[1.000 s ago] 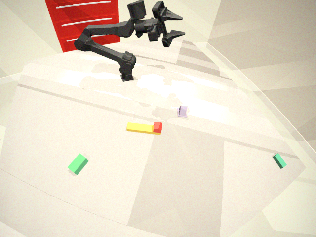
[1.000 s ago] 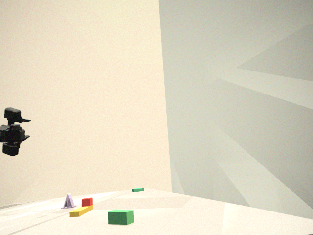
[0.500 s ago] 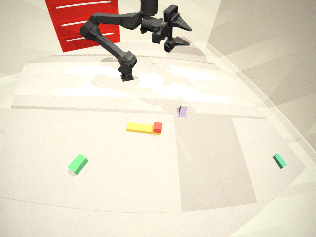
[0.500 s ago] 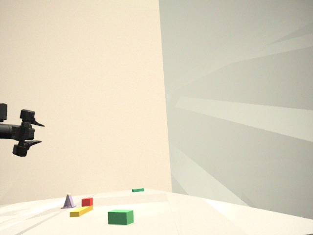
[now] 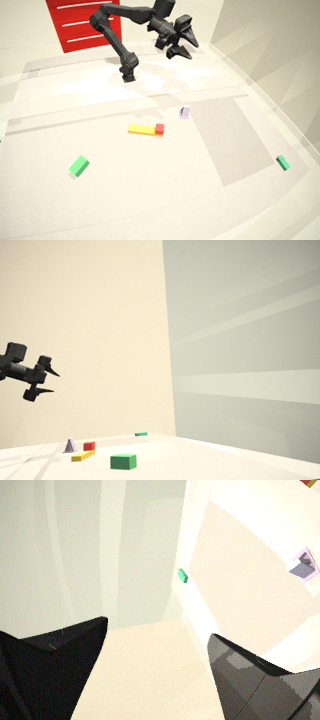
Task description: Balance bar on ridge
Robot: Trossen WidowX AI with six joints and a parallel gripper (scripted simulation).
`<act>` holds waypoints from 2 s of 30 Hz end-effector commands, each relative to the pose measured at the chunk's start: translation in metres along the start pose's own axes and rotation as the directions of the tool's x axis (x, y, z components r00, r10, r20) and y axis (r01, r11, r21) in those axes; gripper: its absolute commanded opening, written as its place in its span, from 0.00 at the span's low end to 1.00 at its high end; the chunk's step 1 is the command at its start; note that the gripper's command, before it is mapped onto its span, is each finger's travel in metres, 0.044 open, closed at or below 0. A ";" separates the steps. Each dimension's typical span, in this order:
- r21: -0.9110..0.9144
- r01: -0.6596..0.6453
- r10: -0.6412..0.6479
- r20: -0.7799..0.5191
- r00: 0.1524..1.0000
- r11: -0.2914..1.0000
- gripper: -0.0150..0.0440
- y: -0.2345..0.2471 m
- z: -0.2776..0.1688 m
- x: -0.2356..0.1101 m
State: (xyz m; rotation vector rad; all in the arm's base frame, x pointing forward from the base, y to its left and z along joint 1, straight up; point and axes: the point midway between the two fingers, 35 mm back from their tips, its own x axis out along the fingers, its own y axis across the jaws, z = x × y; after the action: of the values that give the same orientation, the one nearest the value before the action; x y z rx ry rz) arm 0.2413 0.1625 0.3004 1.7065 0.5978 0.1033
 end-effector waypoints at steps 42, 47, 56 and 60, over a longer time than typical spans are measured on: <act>0.381 0.543 -0.663 0.386 0.642 0.748 0.79 -0.046 0.160 0.066; 0.457 0.565 -0.726 0.383 0.571 0.687 0.79 -0.054 0.180 0.065; 0.600 0.570 -0.825 0.349 0.443 0.560 0.79 -0.070 0.217 0.058; 0.650 0.570 -0.862 0.324 0.391 0.503 0.79 -0.075 0.230 0.054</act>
State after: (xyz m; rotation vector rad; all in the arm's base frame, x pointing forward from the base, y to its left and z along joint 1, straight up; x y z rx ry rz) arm 0.3513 -0.0021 0.1697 1.5737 0.8444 -1.2719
